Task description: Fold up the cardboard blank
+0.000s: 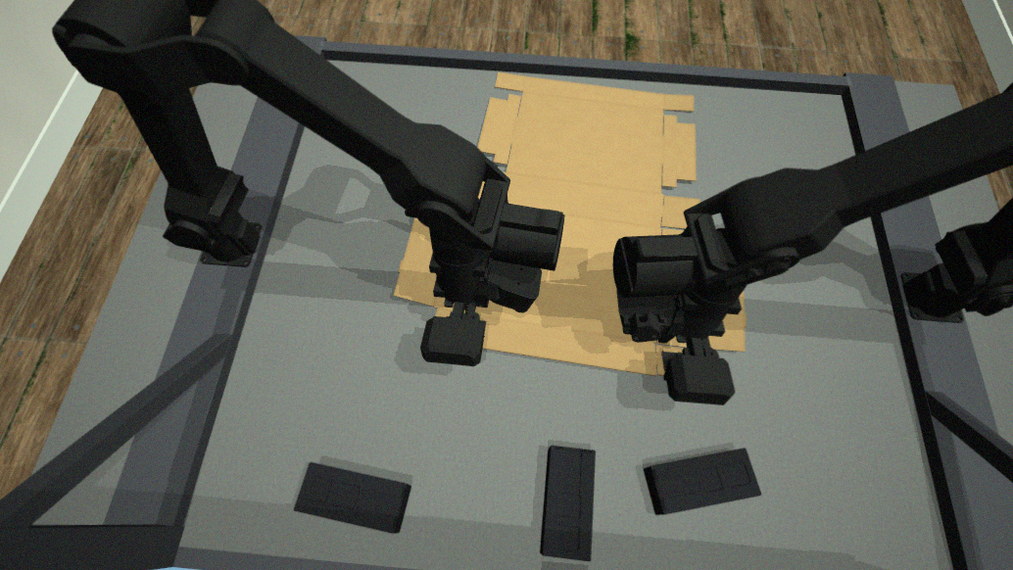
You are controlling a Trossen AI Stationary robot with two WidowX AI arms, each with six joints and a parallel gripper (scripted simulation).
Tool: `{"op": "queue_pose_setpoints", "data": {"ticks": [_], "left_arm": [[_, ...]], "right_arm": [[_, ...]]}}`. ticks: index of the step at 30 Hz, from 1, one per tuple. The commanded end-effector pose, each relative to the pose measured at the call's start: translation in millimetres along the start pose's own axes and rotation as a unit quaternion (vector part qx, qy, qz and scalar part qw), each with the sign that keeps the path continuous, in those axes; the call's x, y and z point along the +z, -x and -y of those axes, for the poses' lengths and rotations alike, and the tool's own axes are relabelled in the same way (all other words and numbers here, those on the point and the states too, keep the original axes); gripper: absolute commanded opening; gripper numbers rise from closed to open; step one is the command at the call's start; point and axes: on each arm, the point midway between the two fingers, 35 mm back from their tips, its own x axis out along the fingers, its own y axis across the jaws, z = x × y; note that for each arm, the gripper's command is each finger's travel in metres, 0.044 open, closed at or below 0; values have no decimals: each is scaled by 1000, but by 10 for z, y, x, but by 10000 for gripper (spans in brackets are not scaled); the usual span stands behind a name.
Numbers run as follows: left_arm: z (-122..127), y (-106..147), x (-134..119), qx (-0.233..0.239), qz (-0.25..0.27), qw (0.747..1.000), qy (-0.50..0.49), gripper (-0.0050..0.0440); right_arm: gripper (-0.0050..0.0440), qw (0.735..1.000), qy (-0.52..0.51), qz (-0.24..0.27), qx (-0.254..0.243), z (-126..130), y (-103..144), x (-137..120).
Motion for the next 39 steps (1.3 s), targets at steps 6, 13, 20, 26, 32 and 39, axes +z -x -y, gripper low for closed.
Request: {"op": "queue_pose_setpoints", "data": {"ticks": [6, 13, 20, 26, 32, 39], "left_arm": [[-112, -165, 15, 9, -9, 1000, 12, 246], [-159, -170, 17, -50, -13, 999, 12, 246], [-157, -163, 20, -51, -13, 999, 12, 246], [-157, -158, 20, -51, -13, 999, 12, 246], [-158, -154, 20, -51, -13, 999, 12, 246], [-155, -151, 18, -52, -13, 999, 12, 246]], "right_arm": [[245, 1000, -6, -1, -10, 102, -125, 39], [245, 999, -6, 4, 49, 150, -134, 34], [245, 999, -6, 4, 49, 150, -134, 33], [245, 999, -6, 4, 49, 151, -133, 33], [245, 999, -6, 4, 49, 152, -129, 33], [245, 999, -6, 5, 50, 150, -126, 36]]}}
